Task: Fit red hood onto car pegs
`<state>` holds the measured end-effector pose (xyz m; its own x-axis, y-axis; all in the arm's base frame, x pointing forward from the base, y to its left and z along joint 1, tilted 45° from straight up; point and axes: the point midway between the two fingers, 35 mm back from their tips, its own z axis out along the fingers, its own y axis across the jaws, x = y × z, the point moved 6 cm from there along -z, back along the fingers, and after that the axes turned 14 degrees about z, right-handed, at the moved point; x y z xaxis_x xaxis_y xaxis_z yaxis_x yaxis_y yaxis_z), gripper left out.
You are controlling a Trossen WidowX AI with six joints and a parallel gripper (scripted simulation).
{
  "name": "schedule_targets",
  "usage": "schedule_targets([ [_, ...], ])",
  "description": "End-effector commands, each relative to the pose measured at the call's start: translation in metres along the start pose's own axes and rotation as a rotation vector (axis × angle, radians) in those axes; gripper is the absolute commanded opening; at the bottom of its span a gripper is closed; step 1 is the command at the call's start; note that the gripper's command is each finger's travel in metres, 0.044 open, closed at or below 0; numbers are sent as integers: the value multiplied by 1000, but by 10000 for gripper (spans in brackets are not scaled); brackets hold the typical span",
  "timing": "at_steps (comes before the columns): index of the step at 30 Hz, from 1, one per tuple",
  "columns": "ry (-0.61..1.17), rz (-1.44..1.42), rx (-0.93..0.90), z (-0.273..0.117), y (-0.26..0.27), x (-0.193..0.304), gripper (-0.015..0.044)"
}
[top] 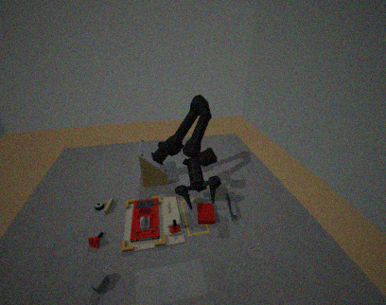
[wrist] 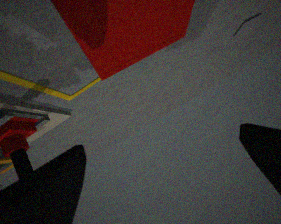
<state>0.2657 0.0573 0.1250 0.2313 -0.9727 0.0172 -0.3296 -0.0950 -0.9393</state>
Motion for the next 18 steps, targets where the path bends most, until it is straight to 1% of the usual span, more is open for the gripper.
schedule_targets([
  [1,0,-67,1,-14,-5,4,440],
  [17,3,-330,0,-69,-10,14,440],
  [18,4,-279,0,-58,-12,13,440],
])
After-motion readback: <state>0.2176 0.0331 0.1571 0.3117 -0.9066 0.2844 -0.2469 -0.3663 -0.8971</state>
